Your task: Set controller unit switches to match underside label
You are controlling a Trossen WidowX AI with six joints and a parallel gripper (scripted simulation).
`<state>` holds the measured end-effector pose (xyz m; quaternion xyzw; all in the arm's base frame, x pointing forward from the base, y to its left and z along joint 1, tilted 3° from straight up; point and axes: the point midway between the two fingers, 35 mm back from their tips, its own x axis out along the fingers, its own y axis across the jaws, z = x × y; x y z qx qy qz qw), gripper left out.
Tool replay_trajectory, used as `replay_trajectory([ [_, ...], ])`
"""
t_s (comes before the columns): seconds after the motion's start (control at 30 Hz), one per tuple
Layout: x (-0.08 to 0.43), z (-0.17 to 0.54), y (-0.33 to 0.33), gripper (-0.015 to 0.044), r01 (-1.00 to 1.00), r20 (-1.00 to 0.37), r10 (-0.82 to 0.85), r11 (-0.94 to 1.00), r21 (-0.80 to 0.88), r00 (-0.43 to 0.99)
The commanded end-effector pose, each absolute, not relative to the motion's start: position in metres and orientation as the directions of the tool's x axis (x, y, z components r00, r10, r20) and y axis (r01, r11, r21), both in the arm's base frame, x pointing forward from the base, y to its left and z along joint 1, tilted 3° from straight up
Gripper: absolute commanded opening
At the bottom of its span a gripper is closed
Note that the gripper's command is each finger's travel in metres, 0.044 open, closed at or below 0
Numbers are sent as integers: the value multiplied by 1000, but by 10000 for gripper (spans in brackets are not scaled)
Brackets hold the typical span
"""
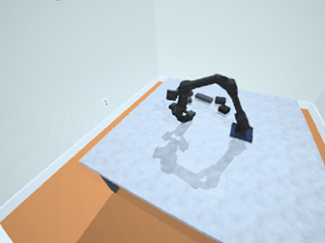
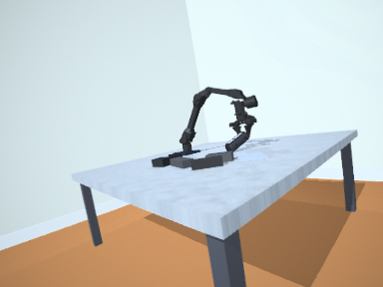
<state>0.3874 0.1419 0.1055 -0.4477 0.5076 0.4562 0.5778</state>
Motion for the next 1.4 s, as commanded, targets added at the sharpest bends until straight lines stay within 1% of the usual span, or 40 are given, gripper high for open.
replay_trajectory([
  [0.0,386,96,138,338,-980,-997,58,196,-37,50],
  [1.37,390,66,151,338,-980,-997,59,196,-37,50],
])
